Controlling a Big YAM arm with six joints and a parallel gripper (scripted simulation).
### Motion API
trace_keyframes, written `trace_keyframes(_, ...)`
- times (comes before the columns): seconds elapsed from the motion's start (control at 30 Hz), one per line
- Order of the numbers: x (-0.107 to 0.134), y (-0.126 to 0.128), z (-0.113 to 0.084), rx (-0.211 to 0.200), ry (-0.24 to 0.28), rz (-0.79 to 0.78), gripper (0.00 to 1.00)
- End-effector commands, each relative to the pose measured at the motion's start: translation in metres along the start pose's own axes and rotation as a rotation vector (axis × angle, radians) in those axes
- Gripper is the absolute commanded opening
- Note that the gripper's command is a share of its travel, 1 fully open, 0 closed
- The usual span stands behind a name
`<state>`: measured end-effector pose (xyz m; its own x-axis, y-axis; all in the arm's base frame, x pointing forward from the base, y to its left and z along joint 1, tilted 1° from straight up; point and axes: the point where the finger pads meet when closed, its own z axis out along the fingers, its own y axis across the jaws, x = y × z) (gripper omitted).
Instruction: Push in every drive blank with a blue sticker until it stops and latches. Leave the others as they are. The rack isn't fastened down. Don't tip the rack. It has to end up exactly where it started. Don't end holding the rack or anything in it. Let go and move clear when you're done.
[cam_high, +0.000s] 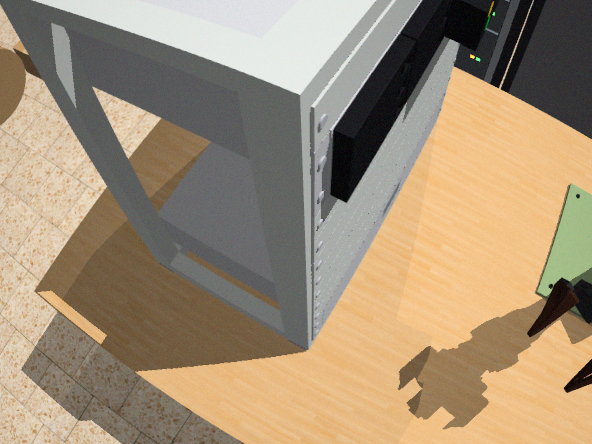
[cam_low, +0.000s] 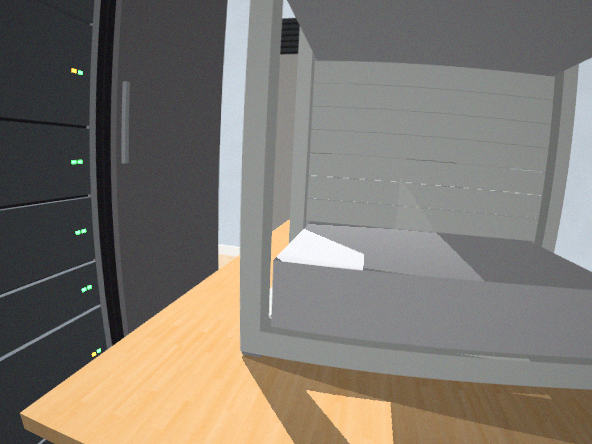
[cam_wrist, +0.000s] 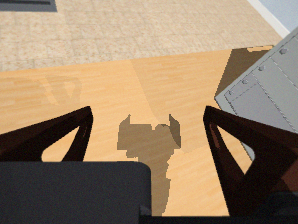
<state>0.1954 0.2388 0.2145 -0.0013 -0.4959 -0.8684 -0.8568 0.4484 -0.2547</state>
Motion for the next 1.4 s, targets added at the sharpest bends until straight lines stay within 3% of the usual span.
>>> trace_keyframes(0.0,-0.004,-0.001,-0.001,0.003,-0.007,-0.001,1.0)
trace_keyframes(0.53,-0.004,-0.001,-0.001,0.003,-0.007,-0.001,1.0)
trace_keyframes(0.57,-0.022,-0.007,-0.005,0.014,-0.039,-0.006,1.0)
trace_keyframes(1.37,-0.028,-0.014,-0.008,0.03,-0.048,0.015,1.0)
